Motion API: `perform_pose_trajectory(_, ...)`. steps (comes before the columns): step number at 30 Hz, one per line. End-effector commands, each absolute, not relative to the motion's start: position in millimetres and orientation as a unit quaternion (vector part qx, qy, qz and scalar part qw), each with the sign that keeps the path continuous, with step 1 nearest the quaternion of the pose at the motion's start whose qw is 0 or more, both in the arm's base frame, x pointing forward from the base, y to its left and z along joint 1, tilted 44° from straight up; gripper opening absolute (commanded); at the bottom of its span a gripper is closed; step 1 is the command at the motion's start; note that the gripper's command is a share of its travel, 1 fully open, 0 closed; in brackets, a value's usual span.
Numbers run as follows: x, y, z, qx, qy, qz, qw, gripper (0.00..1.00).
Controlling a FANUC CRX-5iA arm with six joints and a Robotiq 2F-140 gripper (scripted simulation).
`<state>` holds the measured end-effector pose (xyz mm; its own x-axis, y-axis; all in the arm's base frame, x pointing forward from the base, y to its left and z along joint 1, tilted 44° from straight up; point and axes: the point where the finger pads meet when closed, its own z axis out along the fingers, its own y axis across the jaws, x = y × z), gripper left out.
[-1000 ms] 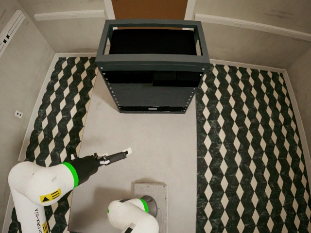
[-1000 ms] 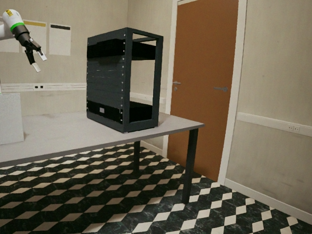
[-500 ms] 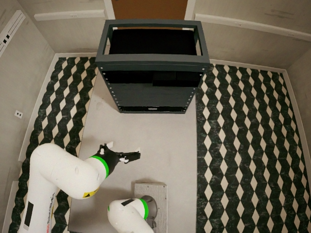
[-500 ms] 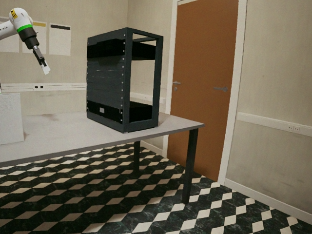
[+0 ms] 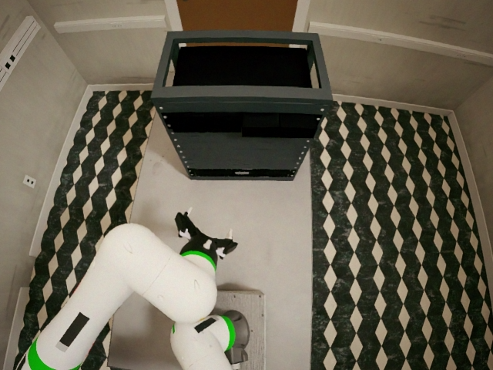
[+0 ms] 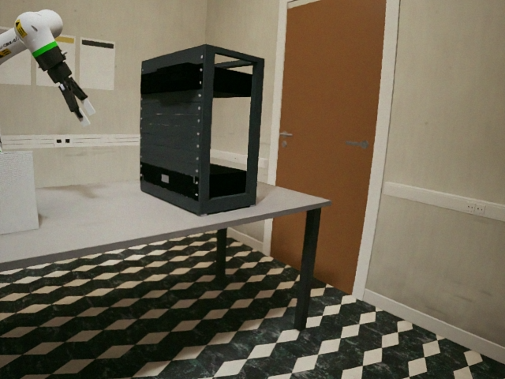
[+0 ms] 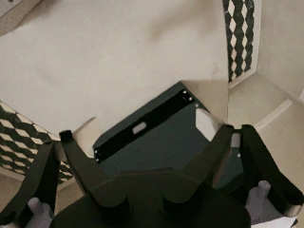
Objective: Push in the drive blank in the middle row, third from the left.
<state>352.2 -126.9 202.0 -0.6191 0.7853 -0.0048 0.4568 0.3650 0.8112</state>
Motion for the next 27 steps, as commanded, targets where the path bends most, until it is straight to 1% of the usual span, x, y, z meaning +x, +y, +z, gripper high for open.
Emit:
perform_pose_trajectory(1,362,-139,197,0.426,0.761,0.445,0.205,1.00)
perform_pose_trajectory(14,385,-204,190,0.544,0.603,0.534,0.233,1.00)
perform_pose_trajectory(17,387,-224,190,0.566,0.563,0.551,0.242,1.00)
perform_pose_trajectory(19,387,-224,190,0.566,0.563,0.551,0.242,1.00)
perform_pose_trajectory(27,386,-275,188,0.611,0.463,0.585,0.265,1.00)
